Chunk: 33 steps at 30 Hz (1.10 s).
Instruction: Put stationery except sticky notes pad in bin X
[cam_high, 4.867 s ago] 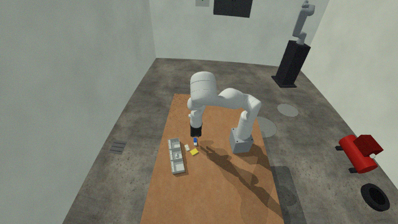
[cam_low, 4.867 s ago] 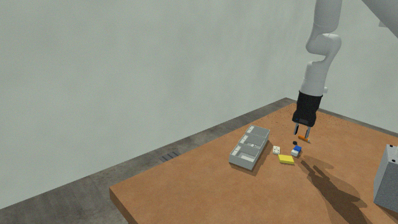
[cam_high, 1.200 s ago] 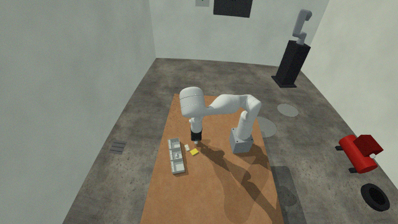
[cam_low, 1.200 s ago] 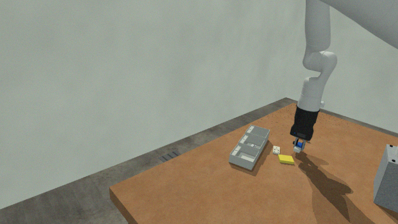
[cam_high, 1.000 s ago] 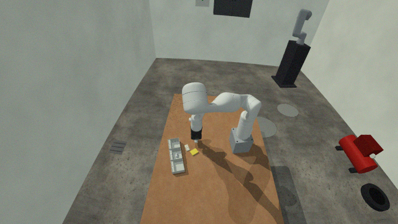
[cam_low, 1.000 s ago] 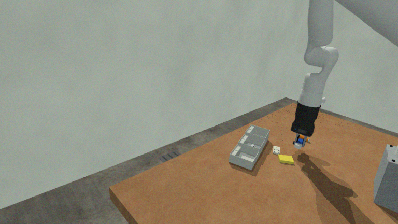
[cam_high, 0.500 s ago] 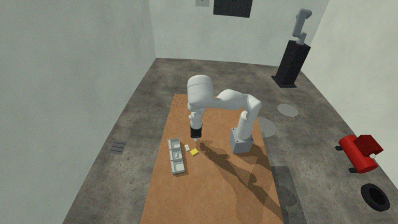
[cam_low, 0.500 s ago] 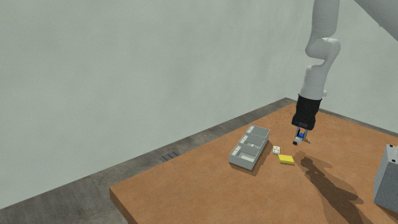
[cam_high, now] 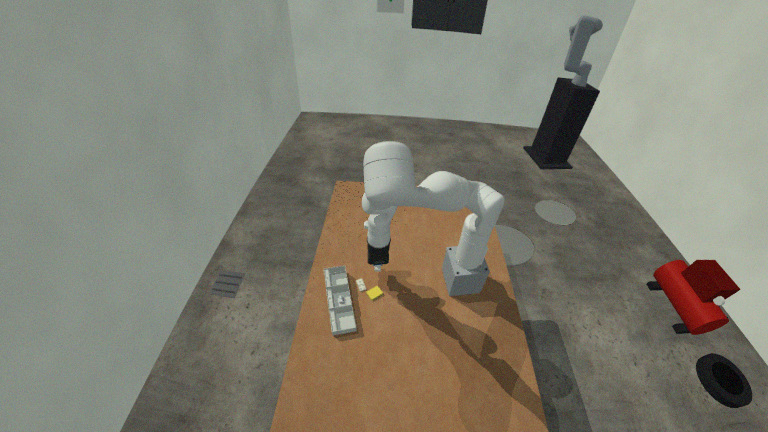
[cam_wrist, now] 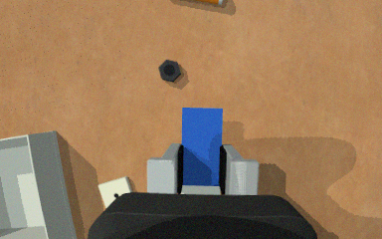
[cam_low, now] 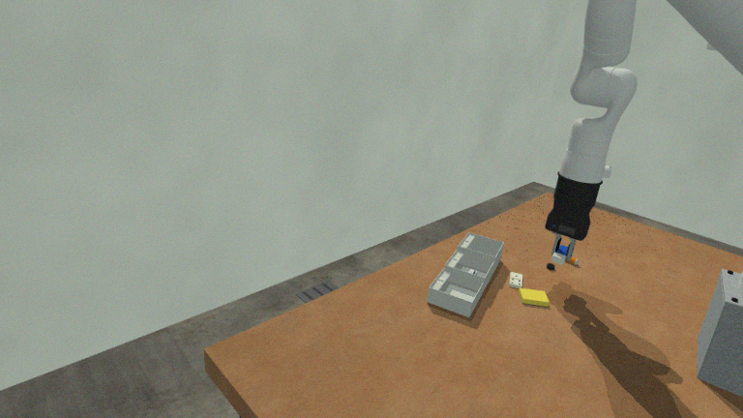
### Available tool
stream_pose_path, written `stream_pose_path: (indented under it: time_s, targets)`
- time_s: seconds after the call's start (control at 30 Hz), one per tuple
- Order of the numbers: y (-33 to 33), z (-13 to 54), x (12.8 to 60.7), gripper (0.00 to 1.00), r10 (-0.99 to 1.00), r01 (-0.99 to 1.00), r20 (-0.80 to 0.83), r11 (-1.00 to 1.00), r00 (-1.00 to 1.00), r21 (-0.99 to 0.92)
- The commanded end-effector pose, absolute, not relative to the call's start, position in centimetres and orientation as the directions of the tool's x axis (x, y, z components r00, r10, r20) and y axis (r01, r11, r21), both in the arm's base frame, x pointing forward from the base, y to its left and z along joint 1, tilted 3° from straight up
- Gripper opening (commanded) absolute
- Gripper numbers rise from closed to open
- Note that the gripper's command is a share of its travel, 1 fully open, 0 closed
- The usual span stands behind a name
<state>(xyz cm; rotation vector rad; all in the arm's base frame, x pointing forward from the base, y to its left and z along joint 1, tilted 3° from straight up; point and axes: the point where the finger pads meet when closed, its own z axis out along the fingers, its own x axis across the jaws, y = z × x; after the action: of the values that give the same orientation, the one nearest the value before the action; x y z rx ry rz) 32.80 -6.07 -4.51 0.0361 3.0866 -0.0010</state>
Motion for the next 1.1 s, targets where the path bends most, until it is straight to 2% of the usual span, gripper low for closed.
stream_pose_path:
  time_s: [0.0,0.7,0.83,1.07]
  targets:
    - [-5.9,-4.2,32.8,0.45,0.025,0.025,-0.057,1.0,-0.998,0.001]
    - [0.5,-3.8,40.7,0.45,0.022,0.022,-0.054,1.0,-0.998,0.002]
    - [2.3,-3.9,42.4,0.45,-0.171,-0.171,-0.05,0.985,-0.984,-0.004]
    - [4.6,-3.5,45.7,0.45,-0.151,-0.151,-0.053,0.989,-0.987,-0.009]
